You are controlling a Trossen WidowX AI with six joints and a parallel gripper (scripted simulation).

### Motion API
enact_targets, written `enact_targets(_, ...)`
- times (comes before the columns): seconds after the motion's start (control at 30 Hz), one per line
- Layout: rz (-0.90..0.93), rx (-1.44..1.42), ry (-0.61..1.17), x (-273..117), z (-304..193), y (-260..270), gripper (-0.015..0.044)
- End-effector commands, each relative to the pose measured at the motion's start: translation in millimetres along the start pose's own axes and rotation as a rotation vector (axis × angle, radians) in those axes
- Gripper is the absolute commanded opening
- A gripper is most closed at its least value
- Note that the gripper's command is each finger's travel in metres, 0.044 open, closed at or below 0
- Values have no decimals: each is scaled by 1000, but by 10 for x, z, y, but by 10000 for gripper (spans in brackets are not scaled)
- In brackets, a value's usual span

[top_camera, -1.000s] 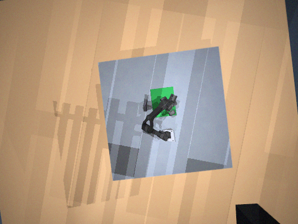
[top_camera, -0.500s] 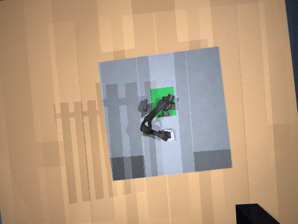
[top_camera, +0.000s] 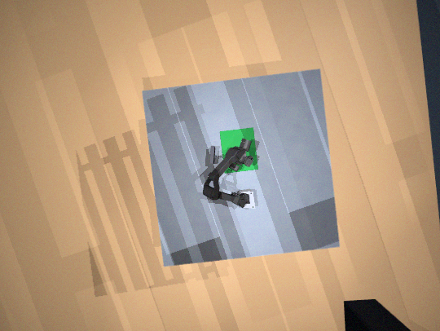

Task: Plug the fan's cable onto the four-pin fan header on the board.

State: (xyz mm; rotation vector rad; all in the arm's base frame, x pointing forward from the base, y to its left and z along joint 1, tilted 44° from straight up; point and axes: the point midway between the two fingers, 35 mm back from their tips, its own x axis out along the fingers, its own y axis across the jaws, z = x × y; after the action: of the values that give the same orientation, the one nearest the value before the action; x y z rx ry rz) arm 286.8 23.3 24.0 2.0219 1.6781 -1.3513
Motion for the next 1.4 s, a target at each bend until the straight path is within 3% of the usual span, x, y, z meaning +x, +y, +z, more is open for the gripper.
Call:
enact_targets(0.0,-5,163,3,9,-55,-54,0)
enact_targets(0.27,-7,384,3,21,-116,-106,0)
enact_targets(1.37,-7,387,3,26,-36,-143,0)
